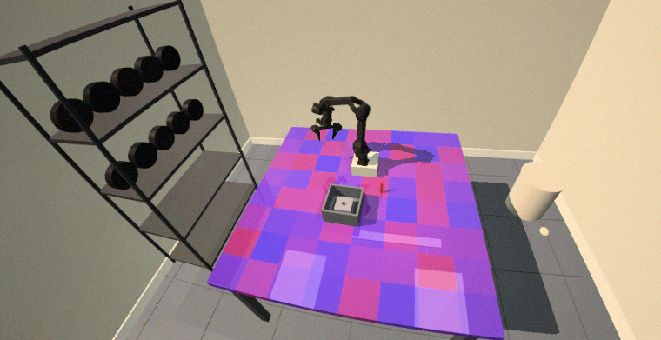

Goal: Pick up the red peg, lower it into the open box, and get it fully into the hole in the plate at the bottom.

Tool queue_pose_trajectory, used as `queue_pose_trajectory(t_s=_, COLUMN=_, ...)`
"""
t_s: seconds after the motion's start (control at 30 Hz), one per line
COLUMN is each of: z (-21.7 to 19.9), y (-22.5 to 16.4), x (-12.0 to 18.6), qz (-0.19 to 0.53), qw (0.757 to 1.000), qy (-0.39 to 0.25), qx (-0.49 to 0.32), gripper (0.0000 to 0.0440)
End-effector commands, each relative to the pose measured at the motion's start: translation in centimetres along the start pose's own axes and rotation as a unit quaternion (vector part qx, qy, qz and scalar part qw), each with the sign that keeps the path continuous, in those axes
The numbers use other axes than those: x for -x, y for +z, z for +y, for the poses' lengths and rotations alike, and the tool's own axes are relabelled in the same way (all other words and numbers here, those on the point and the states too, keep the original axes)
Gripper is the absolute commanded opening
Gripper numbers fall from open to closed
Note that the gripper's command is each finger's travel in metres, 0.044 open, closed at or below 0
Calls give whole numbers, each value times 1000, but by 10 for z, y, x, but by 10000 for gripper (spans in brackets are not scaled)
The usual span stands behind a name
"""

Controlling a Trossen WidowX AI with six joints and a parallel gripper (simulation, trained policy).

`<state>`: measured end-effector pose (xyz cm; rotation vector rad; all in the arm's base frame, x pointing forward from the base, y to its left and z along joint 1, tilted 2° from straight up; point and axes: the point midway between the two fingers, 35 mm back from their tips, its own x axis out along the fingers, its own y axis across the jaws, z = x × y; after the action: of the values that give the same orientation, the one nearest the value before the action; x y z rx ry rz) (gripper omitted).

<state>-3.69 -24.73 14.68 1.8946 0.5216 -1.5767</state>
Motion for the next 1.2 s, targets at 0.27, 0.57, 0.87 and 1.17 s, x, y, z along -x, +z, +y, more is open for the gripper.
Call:
queue_pose_trajectory(t_s=0.27, z=46, y=-68, x=-23, qz=0, qw=987, qy=-62, qx=151, gripper=440)
queue_pose_trajectory(t_s=0.57, z=64, y=-129, x=-34, qz=-4, qw=960, qy=-94, qx=264, gripper=440)
queue_pose_trajectory(t_s=0.87, z=64, y=-190, x=-41, qz=-8, qw=921, qy=-118, qx=372, gripper=440)
queue_pose_trajectory(t_s=1.17, z=48, y=-248, x=-44, qz=-10, qw=873, qy=-134, qx=469, gripper=440)
